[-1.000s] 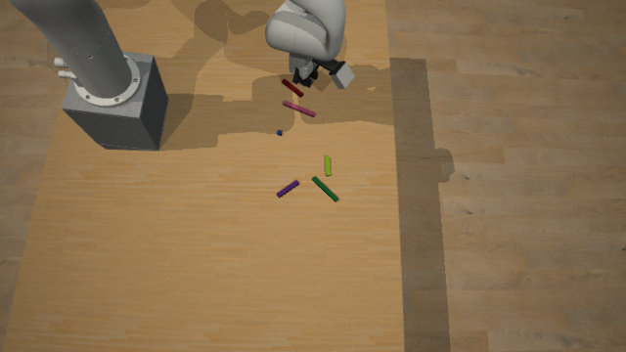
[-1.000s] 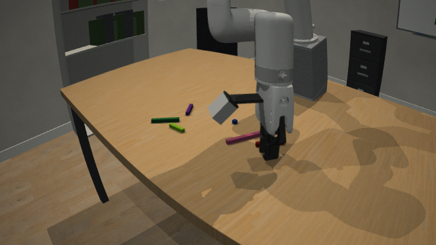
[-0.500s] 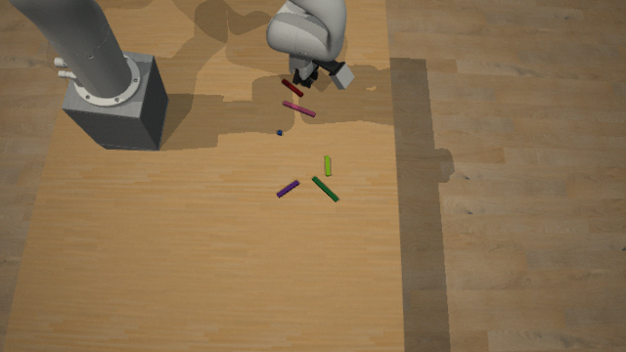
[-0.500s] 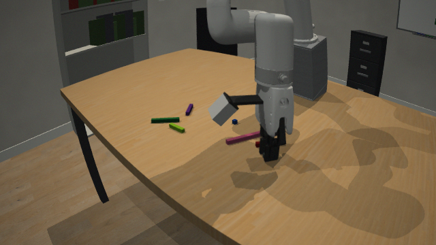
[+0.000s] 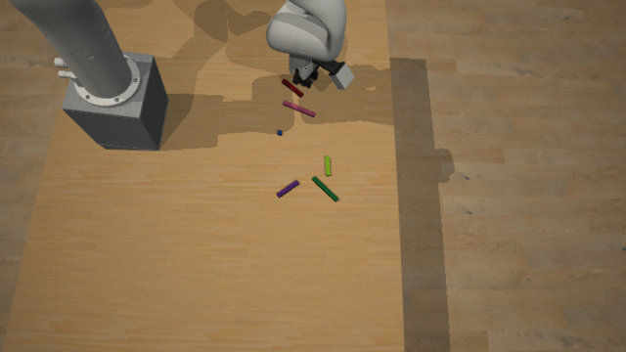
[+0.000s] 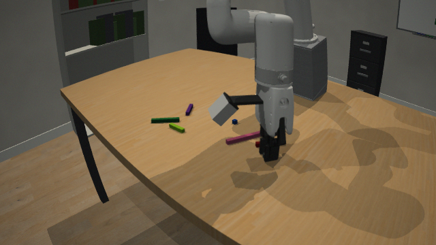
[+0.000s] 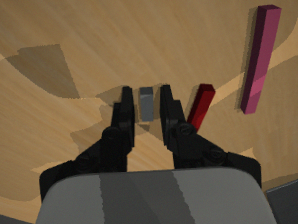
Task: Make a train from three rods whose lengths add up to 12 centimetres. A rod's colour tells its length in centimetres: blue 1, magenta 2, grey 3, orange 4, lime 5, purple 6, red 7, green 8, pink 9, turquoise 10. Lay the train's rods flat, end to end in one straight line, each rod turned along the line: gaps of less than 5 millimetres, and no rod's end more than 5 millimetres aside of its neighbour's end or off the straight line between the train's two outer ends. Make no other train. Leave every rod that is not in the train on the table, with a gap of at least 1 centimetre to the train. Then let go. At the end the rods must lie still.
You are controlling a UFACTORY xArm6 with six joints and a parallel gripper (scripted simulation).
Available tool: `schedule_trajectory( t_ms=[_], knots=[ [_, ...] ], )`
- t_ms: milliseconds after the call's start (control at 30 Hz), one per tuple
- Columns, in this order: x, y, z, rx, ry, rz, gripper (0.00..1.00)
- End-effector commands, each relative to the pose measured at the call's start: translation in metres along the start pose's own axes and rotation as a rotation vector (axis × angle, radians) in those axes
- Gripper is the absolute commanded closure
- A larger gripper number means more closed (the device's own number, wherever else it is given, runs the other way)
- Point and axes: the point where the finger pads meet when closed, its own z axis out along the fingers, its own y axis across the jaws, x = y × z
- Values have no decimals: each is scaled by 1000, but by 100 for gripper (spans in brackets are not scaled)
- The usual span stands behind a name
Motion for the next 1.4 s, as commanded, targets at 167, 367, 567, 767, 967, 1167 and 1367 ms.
schedule_trajectory(
  t_ms=[167, 367, 567, 767, 967, 1167, 1367],
  knots=[
    [1, -1, -1, 2, 2, 0, 76],
    [1, -1, -1, 2, 2, 0, 96],
    [1, -1, -1, 2, 2, 0, 96],
    [1, -1, -1, 2, 2, 0, 96],
    [1, -1, -1, 2, 2, 0, 96],
    [1, -1, -1, 2, 2, 0, 96],
    [1, -1, -1, 2, 2, 0, 96]
  ],
)
